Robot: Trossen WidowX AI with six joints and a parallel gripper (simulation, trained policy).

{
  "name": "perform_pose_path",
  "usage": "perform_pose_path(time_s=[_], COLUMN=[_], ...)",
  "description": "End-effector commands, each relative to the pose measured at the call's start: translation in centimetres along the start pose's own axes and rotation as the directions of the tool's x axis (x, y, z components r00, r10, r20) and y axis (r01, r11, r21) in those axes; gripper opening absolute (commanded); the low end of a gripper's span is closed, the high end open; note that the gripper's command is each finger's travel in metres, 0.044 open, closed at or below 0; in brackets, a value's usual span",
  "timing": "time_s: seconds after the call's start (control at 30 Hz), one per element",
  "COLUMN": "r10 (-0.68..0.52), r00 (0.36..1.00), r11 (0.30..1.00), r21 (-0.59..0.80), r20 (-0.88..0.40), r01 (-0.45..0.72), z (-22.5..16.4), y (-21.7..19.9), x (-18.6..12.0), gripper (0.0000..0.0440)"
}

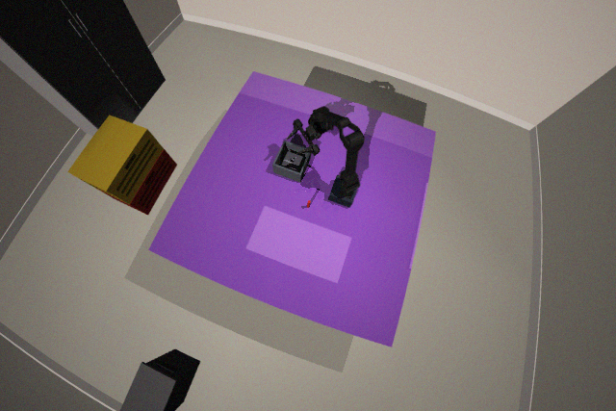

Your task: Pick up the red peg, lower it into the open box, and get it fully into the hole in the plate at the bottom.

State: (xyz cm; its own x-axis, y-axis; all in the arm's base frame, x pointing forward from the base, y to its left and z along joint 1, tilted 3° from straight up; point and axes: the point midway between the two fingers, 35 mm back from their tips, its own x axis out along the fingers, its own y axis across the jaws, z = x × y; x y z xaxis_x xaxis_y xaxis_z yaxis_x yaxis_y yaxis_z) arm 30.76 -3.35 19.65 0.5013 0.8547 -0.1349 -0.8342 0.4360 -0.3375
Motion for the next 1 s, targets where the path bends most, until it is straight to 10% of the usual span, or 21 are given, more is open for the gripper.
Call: perform_pose_path(time_s=[0.0, 0.47, 0.97], r10=[0.02, 0.318, 0.471], r00=[1.0, 0.891, 0.704], r11=[1.0, 0.948, 0.843], r21=[-0.002, 0.13, 0.507], r20=[-0.018, -0.323, -0.532], r01=[-0.02, -0.291, -0.181], z=[0.1, 3.1, 4.9], y=[0.0, 2.3, 7.8], x=[0.1, 4.1, 6.3], gripper=[0.0411, 0.044, 0.044])
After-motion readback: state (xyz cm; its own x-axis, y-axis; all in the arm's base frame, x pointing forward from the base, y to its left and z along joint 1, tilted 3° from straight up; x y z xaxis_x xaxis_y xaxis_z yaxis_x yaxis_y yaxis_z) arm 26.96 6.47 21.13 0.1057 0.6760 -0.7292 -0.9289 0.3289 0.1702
